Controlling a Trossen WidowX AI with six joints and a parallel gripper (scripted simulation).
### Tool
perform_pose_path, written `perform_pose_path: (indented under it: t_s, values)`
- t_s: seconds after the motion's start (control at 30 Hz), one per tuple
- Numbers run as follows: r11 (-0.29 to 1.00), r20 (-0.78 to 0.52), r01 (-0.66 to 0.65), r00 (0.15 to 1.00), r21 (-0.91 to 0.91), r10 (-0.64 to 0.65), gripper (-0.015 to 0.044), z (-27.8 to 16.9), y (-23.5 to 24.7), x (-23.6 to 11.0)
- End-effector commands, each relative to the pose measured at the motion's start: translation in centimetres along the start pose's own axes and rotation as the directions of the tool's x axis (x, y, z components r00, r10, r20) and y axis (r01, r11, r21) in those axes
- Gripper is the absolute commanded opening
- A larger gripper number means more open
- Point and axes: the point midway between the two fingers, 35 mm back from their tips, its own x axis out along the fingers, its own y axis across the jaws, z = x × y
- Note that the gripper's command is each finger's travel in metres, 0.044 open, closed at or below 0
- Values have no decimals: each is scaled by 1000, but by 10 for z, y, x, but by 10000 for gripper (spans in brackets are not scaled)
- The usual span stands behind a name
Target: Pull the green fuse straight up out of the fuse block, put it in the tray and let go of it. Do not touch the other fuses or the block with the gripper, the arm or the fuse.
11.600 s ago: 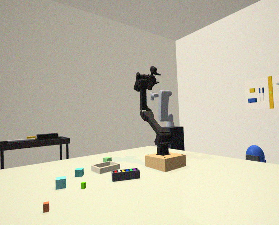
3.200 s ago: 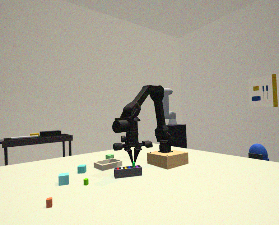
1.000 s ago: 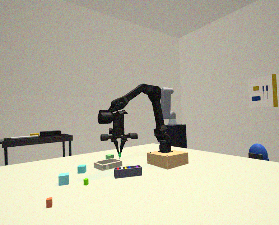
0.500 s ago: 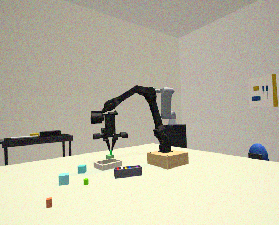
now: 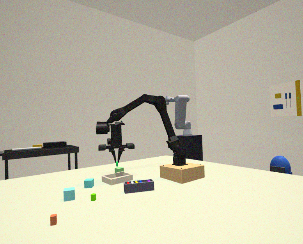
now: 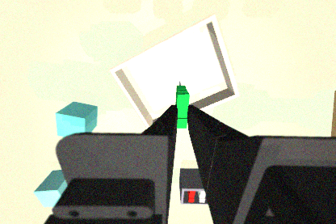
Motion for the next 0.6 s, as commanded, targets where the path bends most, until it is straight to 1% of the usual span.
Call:
perform_pose_path:
  t_s: [0.0,0.57]
  values:
    - [1000,2,6,1000,-5,-6,0,2,1,8]
    - [1000,2,6,1000,-5,-6,0,2,1,35]
